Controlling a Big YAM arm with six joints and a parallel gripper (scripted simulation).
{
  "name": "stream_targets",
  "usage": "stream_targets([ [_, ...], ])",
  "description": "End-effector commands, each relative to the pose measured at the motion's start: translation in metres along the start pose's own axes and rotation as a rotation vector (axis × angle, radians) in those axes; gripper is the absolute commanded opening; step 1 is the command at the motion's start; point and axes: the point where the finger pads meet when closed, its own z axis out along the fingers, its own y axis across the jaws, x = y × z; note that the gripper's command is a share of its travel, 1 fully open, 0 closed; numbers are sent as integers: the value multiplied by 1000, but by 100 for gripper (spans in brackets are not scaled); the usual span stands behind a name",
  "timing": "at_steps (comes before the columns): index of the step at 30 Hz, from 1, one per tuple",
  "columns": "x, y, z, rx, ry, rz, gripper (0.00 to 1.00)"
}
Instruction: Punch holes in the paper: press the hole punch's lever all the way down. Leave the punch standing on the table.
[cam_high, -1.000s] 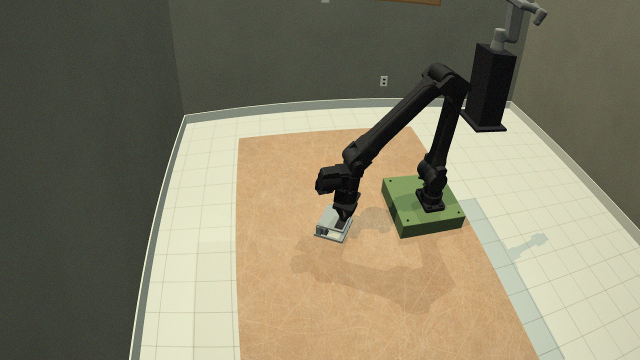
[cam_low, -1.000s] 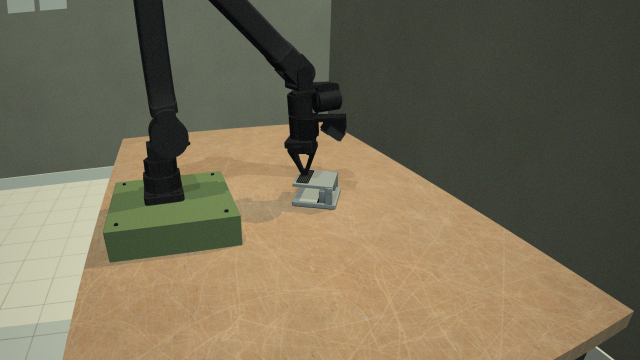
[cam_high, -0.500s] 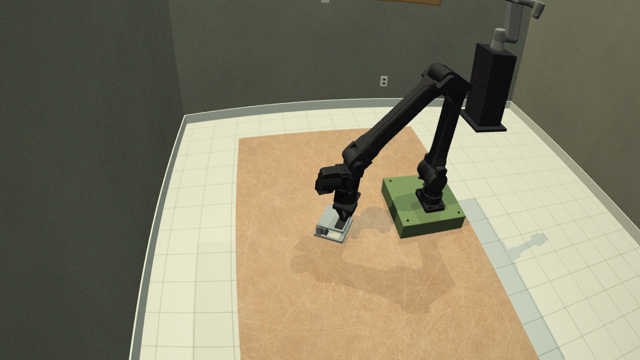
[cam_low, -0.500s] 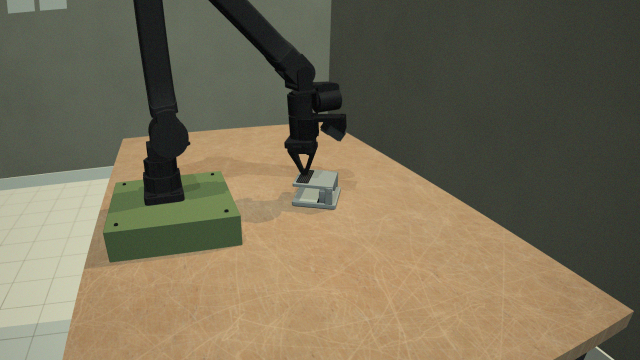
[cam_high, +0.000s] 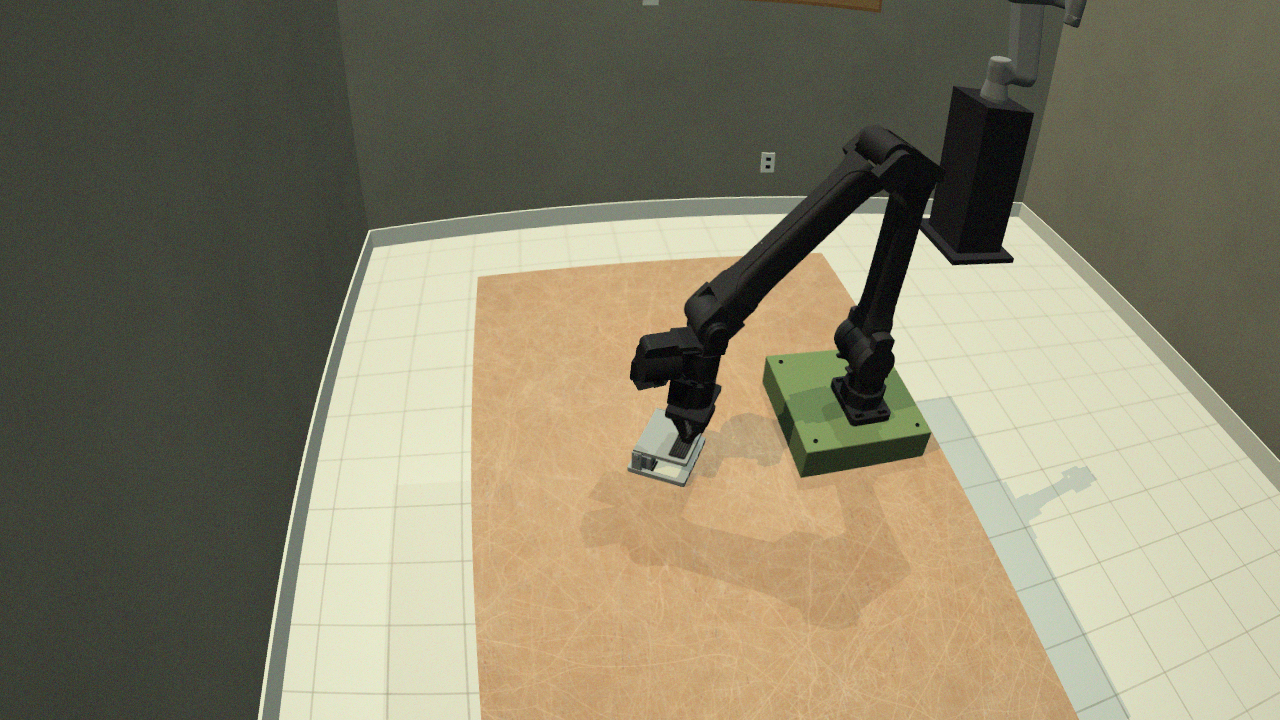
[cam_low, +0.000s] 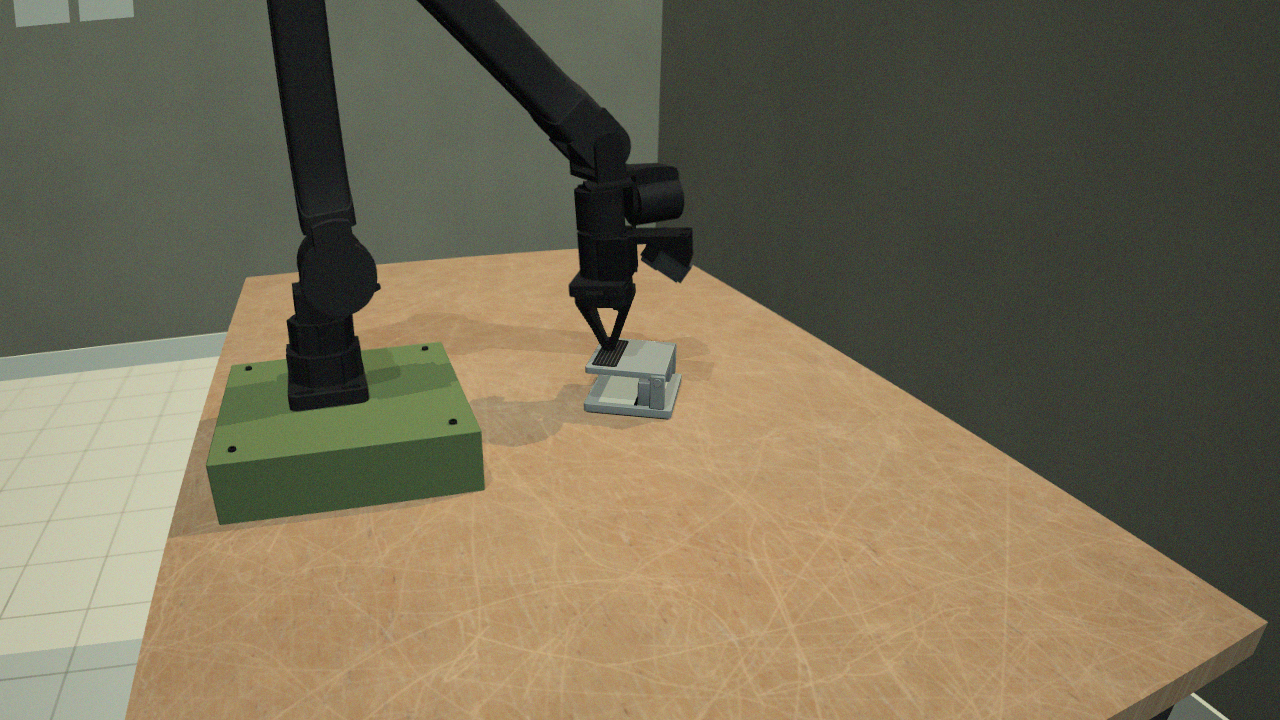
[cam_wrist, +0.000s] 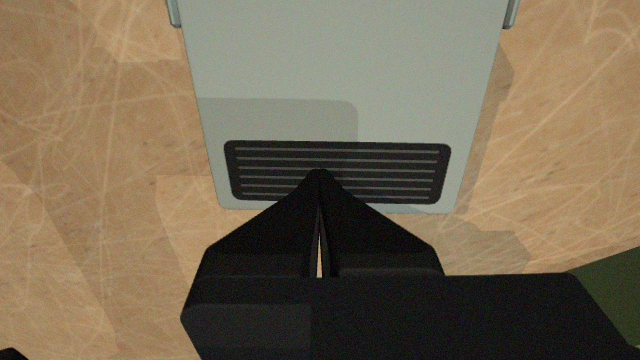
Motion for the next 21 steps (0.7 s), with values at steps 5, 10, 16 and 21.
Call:
stream_targets([
  [5,24,-9,29,50,72,-10,0],
  [10,23,-10,22,58,82,-15,0],
  [16,22,-9,14,60,87,-21,0],
  [21,19,-8,4,61,90,-25,0],
])
